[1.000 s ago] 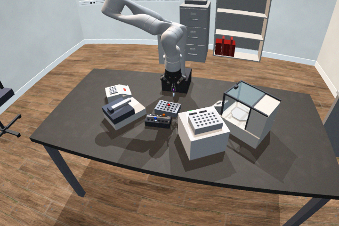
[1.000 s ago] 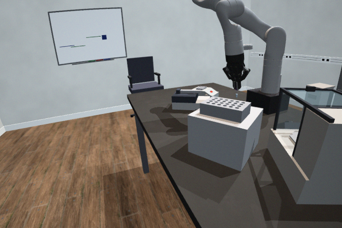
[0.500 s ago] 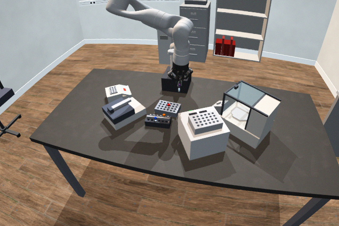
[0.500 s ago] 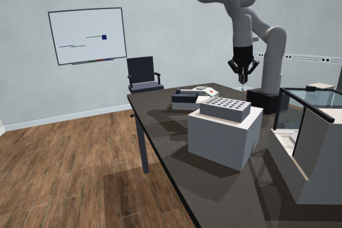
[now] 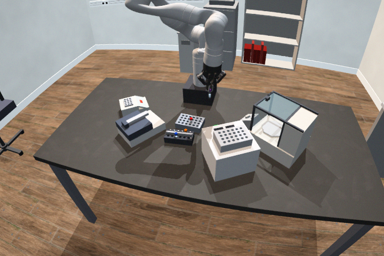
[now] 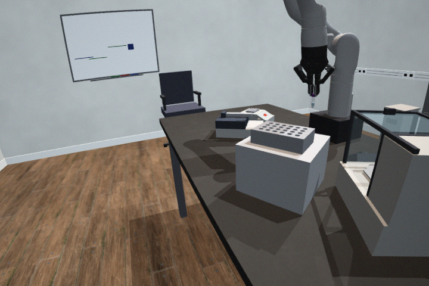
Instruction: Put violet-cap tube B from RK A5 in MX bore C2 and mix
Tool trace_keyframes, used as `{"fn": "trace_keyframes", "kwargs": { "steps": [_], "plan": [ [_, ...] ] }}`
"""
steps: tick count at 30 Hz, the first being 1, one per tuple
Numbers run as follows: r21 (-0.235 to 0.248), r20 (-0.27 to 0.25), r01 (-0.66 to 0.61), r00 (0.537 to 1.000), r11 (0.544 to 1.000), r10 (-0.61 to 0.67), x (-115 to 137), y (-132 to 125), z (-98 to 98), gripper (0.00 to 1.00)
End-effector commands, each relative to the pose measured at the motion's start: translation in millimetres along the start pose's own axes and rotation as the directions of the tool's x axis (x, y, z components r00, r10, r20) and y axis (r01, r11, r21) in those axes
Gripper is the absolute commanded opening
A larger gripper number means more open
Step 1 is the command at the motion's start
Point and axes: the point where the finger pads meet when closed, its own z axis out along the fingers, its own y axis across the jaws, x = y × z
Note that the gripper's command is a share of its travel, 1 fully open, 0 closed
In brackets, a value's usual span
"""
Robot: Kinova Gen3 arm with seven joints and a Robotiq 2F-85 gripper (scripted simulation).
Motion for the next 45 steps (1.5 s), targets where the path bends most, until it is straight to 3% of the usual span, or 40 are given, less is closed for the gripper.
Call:
{"fn": "trace_keyframes", "kwargs": {
  "steps": [1, 8, 17, 45],
  "plan": [
    [0.001, 0.001, 0.0, 1.0, 1.0, 0.0, -1, 6, -7.9, 0.1],
    [0.001, 0.001, 0.0, 1.0, 1.0, 0.0, -2, 22, -25.5, 0.1],
    [0.001, 0.001, 0.0, 1.0, 1.0, 0.0, -2, 22, -26.1, 0.1],
    [0.001, 0.001, 0.0, 1.0, 1.0, 0.0, -86, 25, -44.2, 0.1]
  ]
}}
